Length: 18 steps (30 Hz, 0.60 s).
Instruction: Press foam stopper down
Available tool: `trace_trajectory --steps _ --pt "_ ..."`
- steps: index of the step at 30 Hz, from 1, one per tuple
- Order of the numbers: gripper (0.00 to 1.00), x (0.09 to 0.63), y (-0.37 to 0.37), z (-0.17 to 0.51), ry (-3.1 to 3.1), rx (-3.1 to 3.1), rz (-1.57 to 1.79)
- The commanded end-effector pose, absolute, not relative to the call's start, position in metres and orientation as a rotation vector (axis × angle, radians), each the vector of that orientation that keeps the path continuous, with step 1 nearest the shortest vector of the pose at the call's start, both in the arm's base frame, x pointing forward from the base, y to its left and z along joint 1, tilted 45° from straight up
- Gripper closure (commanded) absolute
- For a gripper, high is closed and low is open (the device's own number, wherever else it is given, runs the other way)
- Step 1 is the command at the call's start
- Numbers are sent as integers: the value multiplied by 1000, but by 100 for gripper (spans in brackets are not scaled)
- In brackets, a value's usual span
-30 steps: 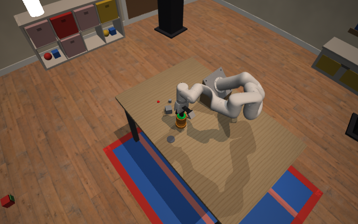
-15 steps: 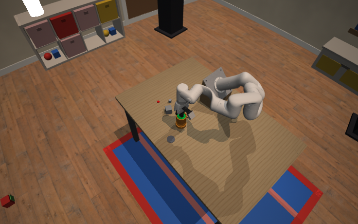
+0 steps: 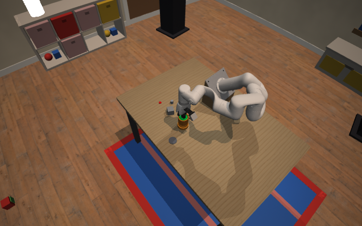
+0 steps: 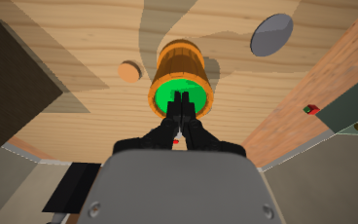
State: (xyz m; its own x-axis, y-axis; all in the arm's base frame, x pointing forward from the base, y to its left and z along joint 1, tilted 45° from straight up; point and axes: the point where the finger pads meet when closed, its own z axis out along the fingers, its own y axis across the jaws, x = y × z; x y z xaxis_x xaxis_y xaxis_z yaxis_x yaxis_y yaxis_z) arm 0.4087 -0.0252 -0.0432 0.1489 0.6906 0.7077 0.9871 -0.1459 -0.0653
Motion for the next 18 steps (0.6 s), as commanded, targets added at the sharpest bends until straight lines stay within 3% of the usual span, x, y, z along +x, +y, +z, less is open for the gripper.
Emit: trace_trajectory --steps 1,18 --pt "100 409 -27 -42 -1597 -1905 -731" --pt "100 408 -40 -30 -1597 -1905 -731"
